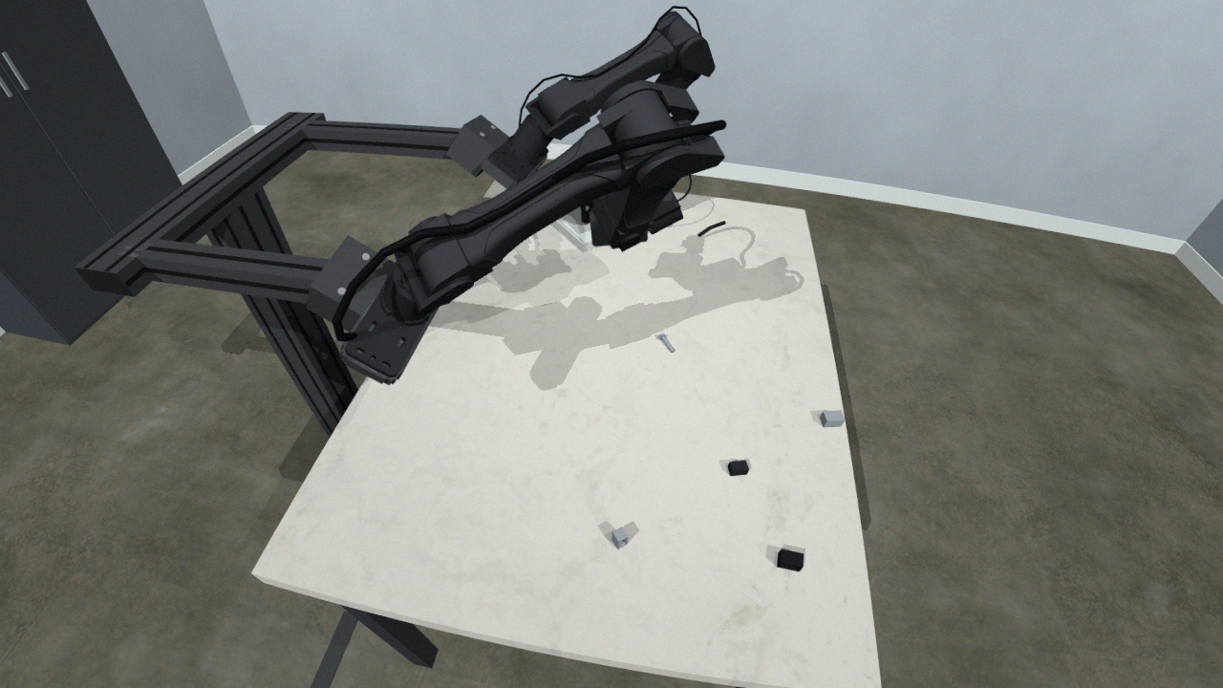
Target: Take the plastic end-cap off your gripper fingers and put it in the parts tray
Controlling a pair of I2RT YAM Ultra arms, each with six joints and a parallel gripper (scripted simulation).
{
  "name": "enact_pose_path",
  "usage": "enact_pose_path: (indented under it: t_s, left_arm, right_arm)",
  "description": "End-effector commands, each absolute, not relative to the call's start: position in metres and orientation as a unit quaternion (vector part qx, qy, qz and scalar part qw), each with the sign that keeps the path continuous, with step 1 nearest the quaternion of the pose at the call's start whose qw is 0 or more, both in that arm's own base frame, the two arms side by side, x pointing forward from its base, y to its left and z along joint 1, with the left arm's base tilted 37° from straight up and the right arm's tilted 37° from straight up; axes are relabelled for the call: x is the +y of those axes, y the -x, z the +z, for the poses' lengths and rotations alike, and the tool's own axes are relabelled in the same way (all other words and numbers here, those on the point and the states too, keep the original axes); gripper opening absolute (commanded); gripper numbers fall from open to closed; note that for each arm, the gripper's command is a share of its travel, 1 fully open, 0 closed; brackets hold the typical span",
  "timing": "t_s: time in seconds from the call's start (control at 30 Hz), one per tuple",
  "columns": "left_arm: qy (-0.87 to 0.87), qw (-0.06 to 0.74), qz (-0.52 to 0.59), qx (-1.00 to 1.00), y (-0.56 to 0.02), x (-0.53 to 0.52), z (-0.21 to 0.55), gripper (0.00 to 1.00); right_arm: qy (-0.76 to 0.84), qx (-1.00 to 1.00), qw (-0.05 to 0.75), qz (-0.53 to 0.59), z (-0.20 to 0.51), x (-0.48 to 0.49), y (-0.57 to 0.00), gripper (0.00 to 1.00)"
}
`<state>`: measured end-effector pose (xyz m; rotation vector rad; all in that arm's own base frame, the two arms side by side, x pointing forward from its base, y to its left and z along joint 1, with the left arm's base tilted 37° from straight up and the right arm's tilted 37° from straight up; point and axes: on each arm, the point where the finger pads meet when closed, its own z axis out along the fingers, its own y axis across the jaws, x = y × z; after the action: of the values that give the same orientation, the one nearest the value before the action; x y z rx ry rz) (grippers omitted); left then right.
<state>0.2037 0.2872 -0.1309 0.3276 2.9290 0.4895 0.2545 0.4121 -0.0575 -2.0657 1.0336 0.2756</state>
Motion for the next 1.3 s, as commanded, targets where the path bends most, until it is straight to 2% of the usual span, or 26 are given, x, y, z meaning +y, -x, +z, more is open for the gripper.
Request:
enact_pose_path:
  t_s: [0.0, 0.17, 0.2, 0.27, 0.33, 0.87, 1.03, 1.27]
  left_arm:
    - [-0.108, 0.076, 0.162, 0.978, -0.196, 0.294, -0.139, 0.28]
    - [-0.108, 0.075, 0.164, 0.978, -0.206, 0.294, -0.139, 0.28]
    - [-0.107, 0.078, 0.17, 0.976, -0.205, 0.297, -0.136, 0.39]
    - [-0.107, 0.078, 0.17, 0.976, -0.205, 0.297, -0.136, 0.39]
    - [-0.105, 0.084, 0.177, 0.975, -0.203, 0.297, -0.128, 0.58]
    - [-0.098, 0.096, 0.159, 0.978, -0.19, 0.269, -0.064, 0.6]
    - [-0.075, 0.171, 0.147, 0.971, -0.19, 0.265, -0.052, 0.6]
    - [-0.003, 0.309, 0.093, 0.946, -0.161, 0.246, -0.037, 0.6]
  right_arm:
    - [0.821, 0.399, 0.393, 0.108, -0.052, 0.416, -0.251, 0.0]
    - [0.821, 0.399, 0.393, 0.108, -0.052, 0.416, -0.251, 0.0]
    - [0.821, 0.399, 0.393, 0.108, -0.052, 0.416, -0.251, 0.0]
    - [0.821, 0.399, 0.393, 0.108, -0.052, 0.416, -0.251, 0.0]
    - [0.821, 0.4, 0.392, 0.108, -0.052, 0.416, -0.251, 0.0]
    - [0.808, 0.422, 0.397, 0.103, -0.047, 0.409, -0.262, 0.0]
    - [0.76, 0.486, 0.421, 0.095, -0.025, 0.386, -0.296, 0.0]
    - [0.594, 0.632, 0.495, 0.06, 0.039, 0.289, -0.386, 0.0]
